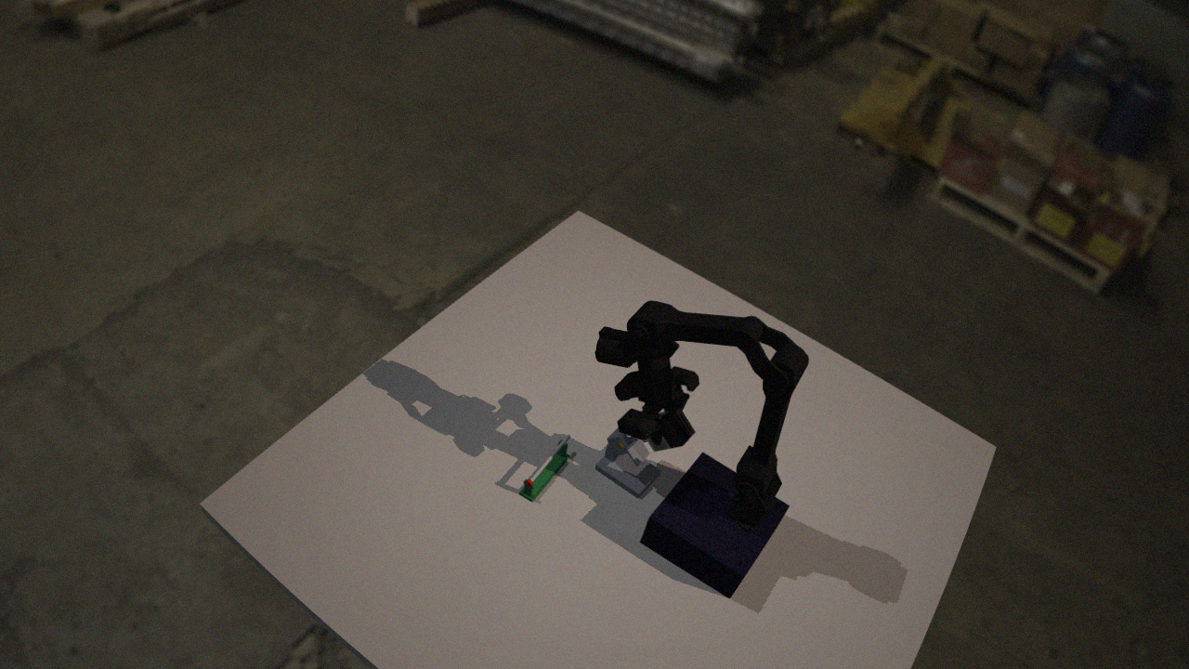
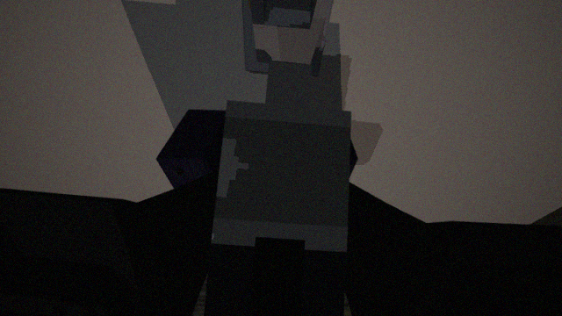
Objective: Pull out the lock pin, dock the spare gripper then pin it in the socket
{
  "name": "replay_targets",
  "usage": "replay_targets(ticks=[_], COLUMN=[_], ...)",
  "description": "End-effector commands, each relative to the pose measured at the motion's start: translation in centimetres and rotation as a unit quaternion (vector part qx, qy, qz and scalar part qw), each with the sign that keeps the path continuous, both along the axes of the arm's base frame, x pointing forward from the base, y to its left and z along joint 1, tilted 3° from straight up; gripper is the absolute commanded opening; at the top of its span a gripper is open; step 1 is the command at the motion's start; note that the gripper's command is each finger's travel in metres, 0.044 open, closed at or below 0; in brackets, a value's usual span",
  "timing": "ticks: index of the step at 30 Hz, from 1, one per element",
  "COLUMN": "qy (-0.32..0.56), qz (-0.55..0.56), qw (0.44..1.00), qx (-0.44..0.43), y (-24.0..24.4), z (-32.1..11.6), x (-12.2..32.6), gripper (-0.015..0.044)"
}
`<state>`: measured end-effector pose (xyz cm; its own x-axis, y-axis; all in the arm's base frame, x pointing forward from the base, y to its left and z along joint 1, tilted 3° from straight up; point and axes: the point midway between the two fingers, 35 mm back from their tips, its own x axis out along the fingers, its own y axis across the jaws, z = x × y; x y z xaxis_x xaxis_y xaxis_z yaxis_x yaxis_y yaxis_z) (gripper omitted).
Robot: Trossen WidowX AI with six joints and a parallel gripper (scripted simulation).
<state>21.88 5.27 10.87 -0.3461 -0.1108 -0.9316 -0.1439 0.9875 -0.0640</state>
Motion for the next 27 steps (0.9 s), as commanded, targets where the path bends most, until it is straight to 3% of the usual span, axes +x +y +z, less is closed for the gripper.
replay_targets(ticks=[1, 27], qy=[-0.001, -0.003], qz=[0.004, 0.005], qw=[1.000, 1.000], qx=[0.006, 0.006], y=[0.4, 0.3], z=[-0.5, -2.4], x=[0.6, 2.1], gripper=[0.0000, 0.0000])
